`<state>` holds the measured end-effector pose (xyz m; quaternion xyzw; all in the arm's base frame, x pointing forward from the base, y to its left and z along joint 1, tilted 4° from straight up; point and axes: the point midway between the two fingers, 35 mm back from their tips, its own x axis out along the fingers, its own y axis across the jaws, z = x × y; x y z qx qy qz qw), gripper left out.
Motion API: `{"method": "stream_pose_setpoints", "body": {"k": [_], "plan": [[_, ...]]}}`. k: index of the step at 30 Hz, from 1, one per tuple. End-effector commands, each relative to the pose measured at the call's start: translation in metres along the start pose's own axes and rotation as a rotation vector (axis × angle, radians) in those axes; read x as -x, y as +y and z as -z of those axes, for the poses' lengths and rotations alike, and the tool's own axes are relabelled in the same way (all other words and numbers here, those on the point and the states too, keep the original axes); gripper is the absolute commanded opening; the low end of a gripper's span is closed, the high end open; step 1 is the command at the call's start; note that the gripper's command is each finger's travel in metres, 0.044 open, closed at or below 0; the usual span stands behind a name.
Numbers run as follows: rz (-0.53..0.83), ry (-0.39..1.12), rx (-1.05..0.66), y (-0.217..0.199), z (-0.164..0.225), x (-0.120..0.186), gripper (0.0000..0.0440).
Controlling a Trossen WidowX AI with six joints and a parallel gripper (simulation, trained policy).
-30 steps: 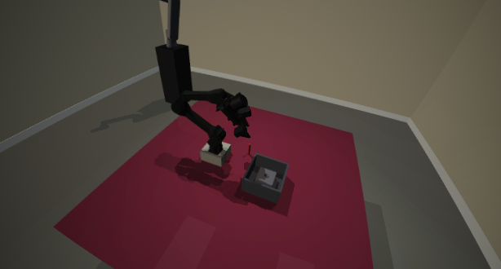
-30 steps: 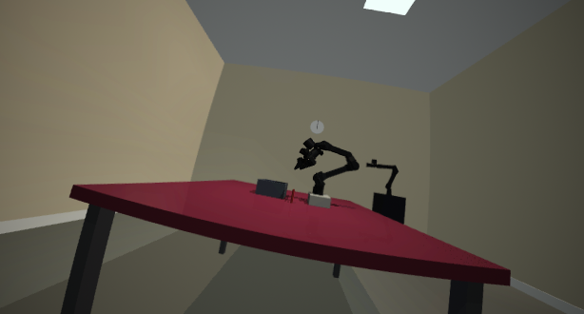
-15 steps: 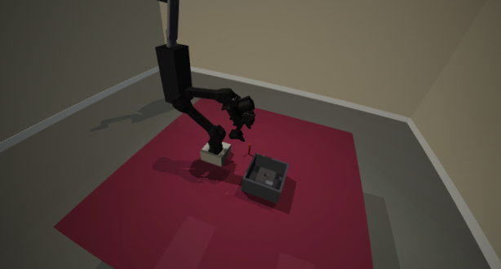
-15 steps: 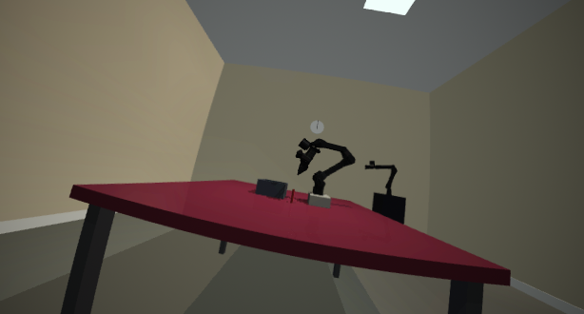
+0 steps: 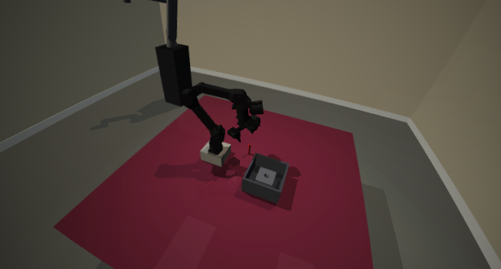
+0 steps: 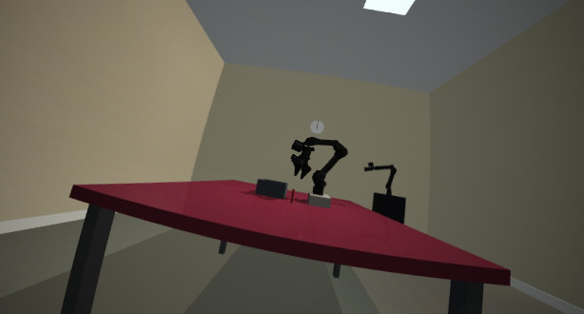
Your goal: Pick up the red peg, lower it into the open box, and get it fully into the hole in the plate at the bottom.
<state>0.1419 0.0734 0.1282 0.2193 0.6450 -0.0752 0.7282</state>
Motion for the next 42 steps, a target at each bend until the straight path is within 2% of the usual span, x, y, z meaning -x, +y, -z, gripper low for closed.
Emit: {"method": "stream_pose_setpoints", "body": {"k": [1, 8, 17, 36, 38, 42], "plan": [[0.063, 0.028, -0.083, 0.004, 0.001, -0.007, 0.044], [0.178, 0.06, -0.194, 0.017, 0.005, -0.025, 0.044], [0.273, 0.068, -0.238, 0.028, 0.011, -0.053, 0.044], [0.31, 0.025, -0.223, 0.029, 0.013, -0.125, 0.0437], [0.314, 0.024, -0.219, 0.027, 0.013, -0.131, 0.0413], [0.329, 0.031, -0.217, 0.024, 0.014, -0.141, 0.0311]]}}
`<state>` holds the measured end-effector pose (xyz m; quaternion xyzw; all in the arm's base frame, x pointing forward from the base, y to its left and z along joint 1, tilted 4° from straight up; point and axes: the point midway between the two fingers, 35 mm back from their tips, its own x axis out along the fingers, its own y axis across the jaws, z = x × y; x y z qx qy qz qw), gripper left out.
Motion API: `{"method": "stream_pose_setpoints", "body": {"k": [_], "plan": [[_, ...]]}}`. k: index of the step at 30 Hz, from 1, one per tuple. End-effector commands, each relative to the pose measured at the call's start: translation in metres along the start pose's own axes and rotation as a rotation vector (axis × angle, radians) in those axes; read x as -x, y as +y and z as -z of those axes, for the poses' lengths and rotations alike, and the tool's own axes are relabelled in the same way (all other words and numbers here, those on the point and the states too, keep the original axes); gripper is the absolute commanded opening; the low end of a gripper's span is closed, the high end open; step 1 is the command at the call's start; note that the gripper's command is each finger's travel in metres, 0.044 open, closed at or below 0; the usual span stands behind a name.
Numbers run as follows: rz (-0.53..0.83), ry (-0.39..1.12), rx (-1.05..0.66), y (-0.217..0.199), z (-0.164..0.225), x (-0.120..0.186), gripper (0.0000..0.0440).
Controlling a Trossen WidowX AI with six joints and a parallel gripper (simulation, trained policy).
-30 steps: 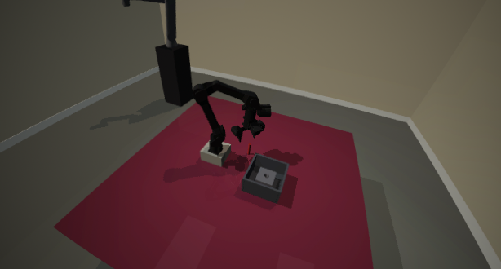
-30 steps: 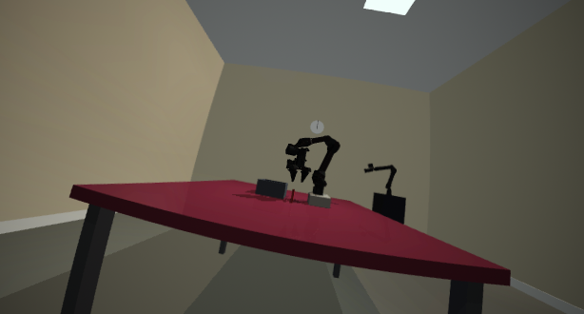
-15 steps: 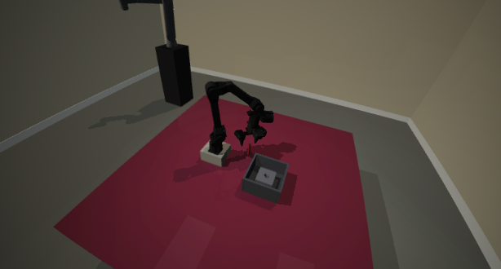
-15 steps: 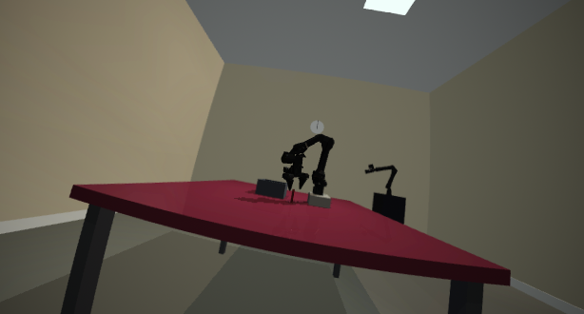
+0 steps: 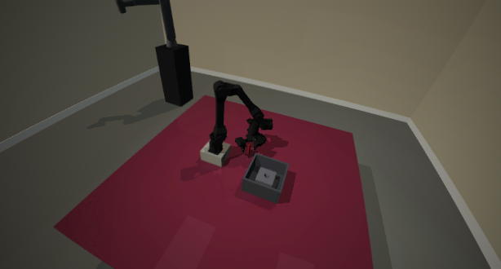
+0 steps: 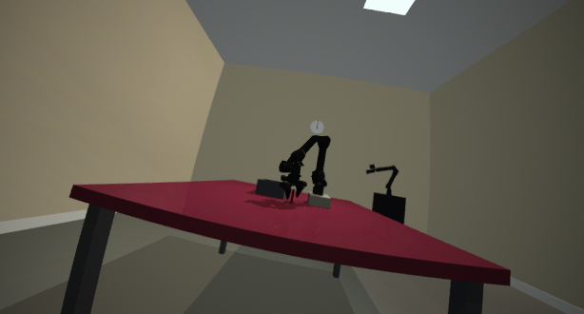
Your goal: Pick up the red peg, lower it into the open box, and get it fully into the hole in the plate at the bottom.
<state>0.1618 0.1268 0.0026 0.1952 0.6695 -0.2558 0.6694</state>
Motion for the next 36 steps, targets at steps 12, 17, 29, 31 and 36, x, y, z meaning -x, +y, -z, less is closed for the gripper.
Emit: {"method": "stream_pose_setpoints", "body": {"k": [12, 17, 29, 31, 36], "plan": [[0.089, 0.011, -0.019, -0.003, -0.001, -0.019, 0.0014], [0.07, -0.036, -0.025, 0.005, -0.013, -0.005, 0.0], [0.053, -0.12, -0.047, 0.005, -0.036, 0.038, 0.0], [0.05, -0.133, -0.052, 0.005, -0.041, 0.046, 0.0], [0.039, -0.164, -0.074, 0.006, -0.053, 0.067, 0.0]]}}
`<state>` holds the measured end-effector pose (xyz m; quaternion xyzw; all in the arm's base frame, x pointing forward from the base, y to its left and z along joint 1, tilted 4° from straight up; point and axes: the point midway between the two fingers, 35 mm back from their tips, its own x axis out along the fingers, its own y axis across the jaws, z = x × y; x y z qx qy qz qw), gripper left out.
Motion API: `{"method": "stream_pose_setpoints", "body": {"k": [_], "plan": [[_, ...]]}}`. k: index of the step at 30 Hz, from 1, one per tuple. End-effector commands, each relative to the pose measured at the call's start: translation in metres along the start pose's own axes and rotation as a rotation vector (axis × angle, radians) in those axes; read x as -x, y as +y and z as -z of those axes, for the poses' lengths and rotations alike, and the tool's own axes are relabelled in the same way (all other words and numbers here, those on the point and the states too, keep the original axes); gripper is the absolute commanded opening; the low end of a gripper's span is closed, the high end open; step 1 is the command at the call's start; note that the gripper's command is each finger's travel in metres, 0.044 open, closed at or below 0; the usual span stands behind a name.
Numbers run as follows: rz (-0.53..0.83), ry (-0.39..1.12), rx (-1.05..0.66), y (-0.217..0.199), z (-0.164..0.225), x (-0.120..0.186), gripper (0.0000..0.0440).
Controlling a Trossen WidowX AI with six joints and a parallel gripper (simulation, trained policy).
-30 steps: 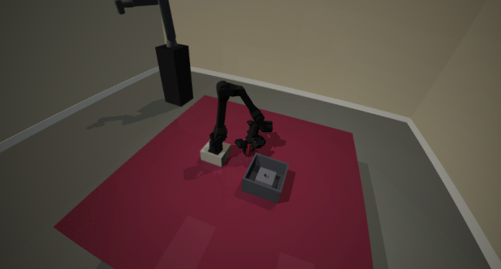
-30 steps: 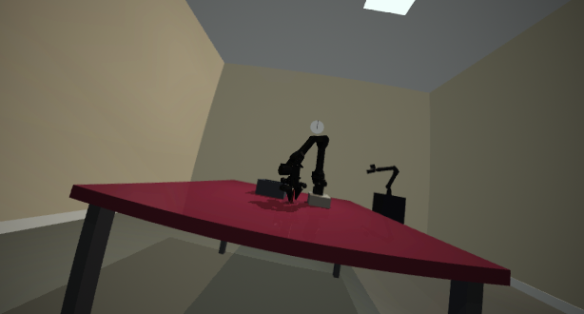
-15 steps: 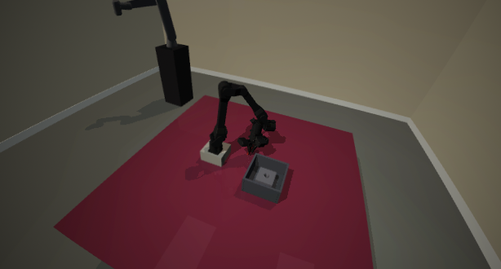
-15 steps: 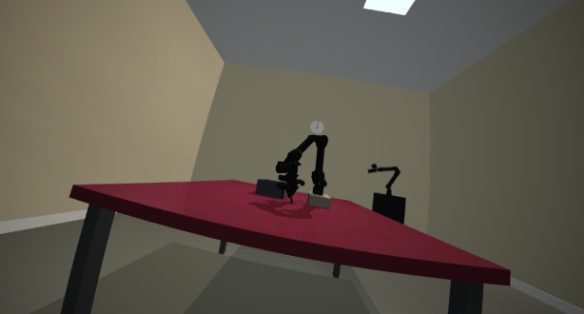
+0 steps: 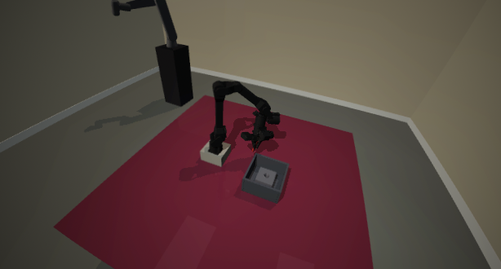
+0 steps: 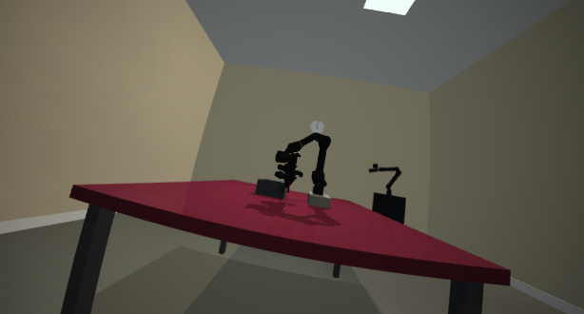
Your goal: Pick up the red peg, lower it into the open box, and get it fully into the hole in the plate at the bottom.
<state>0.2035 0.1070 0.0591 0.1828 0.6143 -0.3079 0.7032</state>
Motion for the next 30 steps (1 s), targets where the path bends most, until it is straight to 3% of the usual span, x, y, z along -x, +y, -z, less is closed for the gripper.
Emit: {"method": "stream_pose_setpoints", "body": {"k": [1, 13, 30], "plan": [[-0.011, -0.023, -0.014, 0.001, -0.011, 0.013, 0.0], [-0.014, -0.074, -0.14, -0.005, -0.06, 0.041, 0.0], [0.008, -0.096, -0.24, -0.019, -0.137, 0.027, 0.0]]}}
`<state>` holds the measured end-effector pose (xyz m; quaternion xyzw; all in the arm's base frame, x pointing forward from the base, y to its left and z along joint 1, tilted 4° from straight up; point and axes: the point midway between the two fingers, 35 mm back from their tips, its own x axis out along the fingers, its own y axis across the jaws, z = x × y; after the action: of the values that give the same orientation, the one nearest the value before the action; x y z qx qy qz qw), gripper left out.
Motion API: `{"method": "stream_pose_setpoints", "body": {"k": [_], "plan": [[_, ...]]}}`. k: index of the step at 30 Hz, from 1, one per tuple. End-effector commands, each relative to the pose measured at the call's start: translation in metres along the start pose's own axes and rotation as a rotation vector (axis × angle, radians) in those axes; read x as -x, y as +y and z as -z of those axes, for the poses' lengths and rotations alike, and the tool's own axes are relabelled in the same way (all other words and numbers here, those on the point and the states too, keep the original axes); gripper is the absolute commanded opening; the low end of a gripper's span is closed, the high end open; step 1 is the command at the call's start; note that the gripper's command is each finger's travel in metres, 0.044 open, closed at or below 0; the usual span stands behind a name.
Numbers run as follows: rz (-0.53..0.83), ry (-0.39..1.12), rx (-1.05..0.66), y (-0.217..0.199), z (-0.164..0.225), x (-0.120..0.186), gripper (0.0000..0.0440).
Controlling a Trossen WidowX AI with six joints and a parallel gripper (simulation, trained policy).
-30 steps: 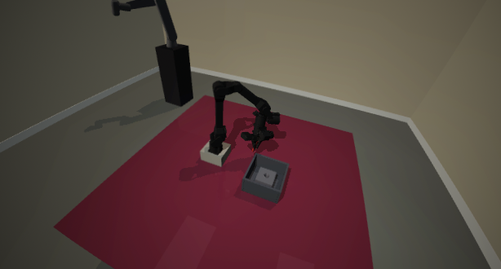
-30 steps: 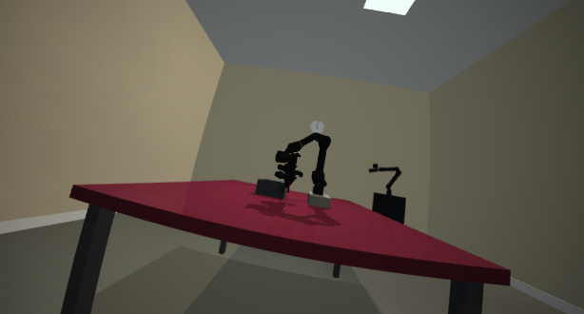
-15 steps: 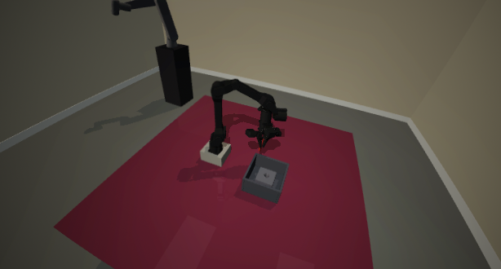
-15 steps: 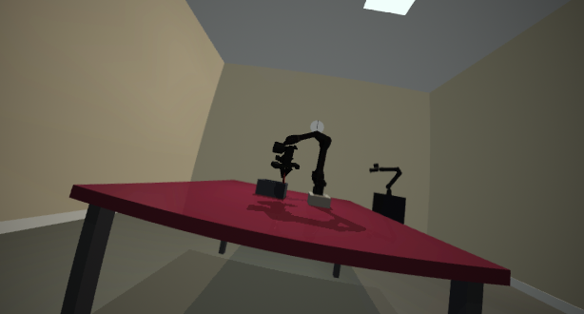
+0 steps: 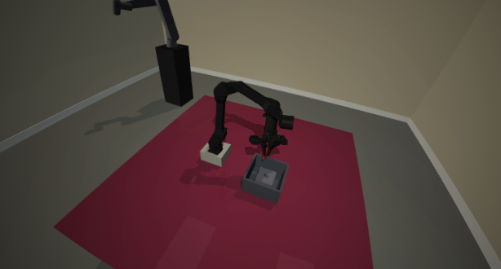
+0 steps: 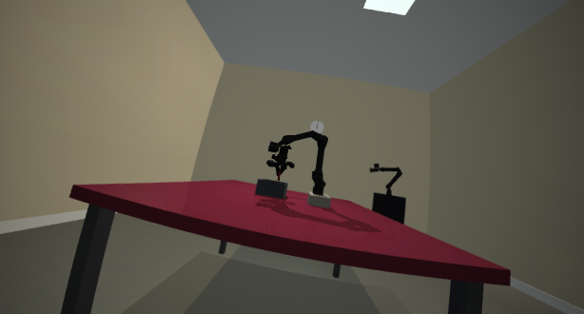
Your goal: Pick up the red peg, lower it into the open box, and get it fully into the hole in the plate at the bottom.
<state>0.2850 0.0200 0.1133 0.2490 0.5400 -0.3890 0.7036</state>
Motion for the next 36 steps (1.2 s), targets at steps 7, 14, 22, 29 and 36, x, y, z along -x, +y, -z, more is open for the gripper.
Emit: {"method": "stream_pose_setpoints", "body": {"k": [7, 14, 22, 29, 36], "plan": [[0.007, 0.019, 0.003, 0.003, -0.036, -0.022, 0.0], [-0.002, 0.048, 0.032, 0.006, -0.054, -0.043, 0.0], [-0.006, 0.106, 0.087, 0.008, -0.058, -0.072, 0.007], [-0.015, 0.149, 0.115, 0.014, -0.065, -0.087, 0.0207], [-0.058, 0.191, 0.122, 0.033, -0.08, -0.081, 0.0391]]}}
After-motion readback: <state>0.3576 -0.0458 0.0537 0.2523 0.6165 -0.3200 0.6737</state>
